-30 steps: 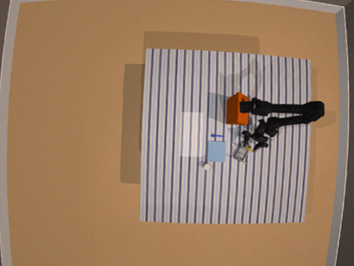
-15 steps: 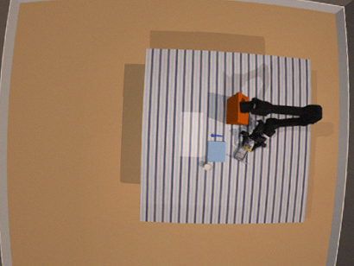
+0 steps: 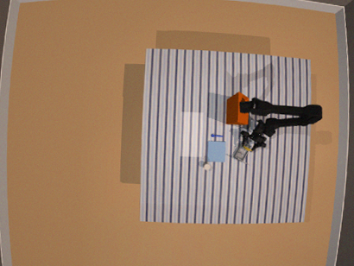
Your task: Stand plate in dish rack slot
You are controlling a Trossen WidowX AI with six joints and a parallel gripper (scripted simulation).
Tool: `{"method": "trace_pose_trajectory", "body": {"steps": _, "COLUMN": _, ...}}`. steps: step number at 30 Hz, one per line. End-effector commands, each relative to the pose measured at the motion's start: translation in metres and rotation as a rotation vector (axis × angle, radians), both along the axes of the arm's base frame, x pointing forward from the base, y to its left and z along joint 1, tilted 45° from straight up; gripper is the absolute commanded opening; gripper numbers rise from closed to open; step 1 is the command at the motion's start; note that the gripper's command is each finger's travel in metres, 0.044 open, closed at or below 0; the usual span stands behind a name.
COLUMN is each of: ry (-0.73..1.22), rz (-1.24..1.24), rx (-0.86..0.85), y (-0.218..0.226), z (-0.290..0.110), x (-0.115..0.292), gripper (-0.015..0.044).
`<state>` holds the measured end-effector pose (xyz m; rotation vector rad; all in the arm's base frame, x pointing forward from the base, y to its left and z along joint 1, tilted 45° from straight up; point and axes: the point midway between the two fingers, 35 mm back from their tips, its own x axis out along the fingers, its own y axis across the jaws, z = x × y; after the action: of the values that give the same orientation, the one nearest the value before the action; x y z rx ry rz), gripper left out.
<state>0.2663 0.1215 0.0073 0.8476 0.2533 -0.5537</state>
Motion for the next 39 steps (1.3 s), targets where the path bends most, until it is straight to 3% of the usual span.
{"method": "trace_pose_trajectory", "body": {"steps": 1, "ry": 0.000, "rz": 0.000, "rx": 0.000, "y": 0.000, "z": 0.000, "x": 0.000, "gripper": 0.0315}}
{"method": "trace_pose_trajectory", "body": {"steps": 5, "ry": 0.000, "rz": 0.000, "rx": 0.000, "y": 0.000, "z": 0.000, "x": 0.000, "gripper": 0.0400}}
{"method": "trace_pose_trajectory", "body": {"steps": 11, "ry": 0.001, "rz": -0.001, "rx": 0.001, "y": -0.003, "z": 0.005, "x": 0.001, "gripper": 0.0400}}
{"method": "trace_pose_trajectory", "body": {"steps": 26, "ry": -0.020, "rz": -0.004, "rx": 0.000, "y": -0.077, "z": 0.091, "x": -0.005, "gripper": 0.0400}}
{"method": "trace_pose_trajectory", "body": {"steps": 39, "ry": 0.278, "rz": 0.067, "rx": -0.184, "y": -0.101, "z": 0.068, "x": 0.006, "gripper": 0.0400}}
